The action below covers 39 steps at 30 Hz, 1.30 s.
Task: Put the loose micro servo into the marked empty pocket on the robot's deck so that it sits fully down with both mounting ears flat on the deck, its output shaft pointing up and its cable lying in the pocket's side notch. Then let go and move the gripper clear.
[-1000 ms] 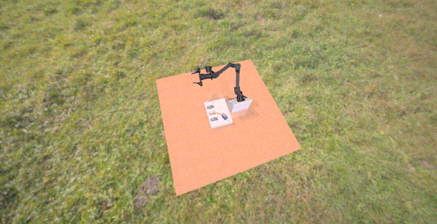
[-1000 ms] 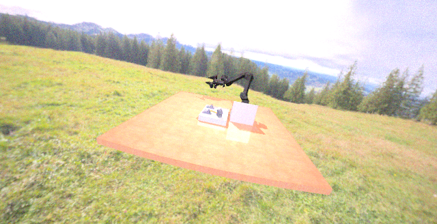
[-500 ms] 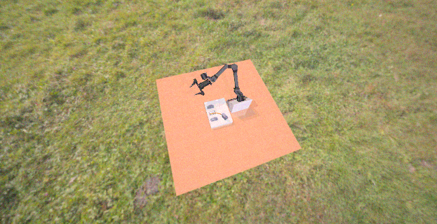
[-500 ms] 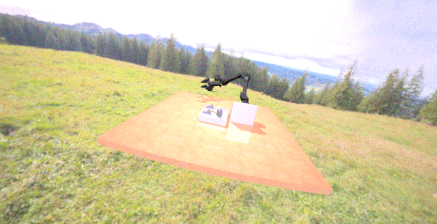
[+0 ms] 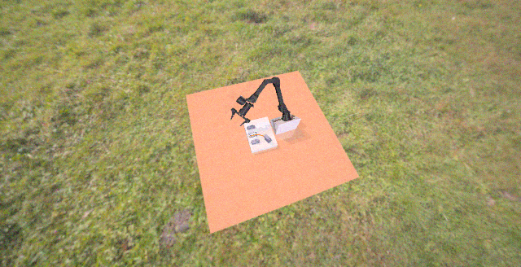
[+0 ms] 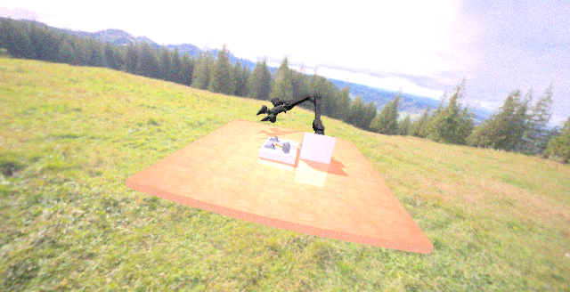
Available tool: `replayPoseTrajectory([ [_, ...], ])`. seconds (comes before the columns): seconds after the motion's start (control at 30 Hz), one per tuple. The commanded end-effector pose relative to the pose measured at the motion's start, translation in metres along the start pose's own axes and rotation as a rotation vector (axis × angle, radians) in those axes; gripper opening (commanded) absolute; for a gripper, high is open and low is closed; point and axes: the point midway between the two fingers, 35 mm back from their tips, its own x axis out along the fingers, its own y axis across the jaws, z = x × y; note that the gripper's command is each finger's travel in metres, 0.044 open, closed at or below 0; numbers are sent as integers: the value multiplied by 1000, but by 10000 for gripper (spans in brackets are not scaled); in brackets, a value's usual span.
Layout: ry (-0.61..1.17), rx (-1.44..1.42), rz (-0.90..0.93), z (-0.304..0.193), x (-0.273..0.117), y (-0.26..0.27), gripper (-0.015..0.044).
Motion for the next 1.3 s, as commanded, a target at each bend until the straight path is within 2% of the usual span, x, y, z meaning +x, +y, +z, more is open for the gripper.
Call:
replayPoseTrajectory([
  [0.0, -35, -19, -82, -6, 8, -24, 440],
  [0.57, -250, -233, -475, -20, 15, -148, 440],
  [1.27, -560, -705, -813, -9, -31, -250, 440],
])
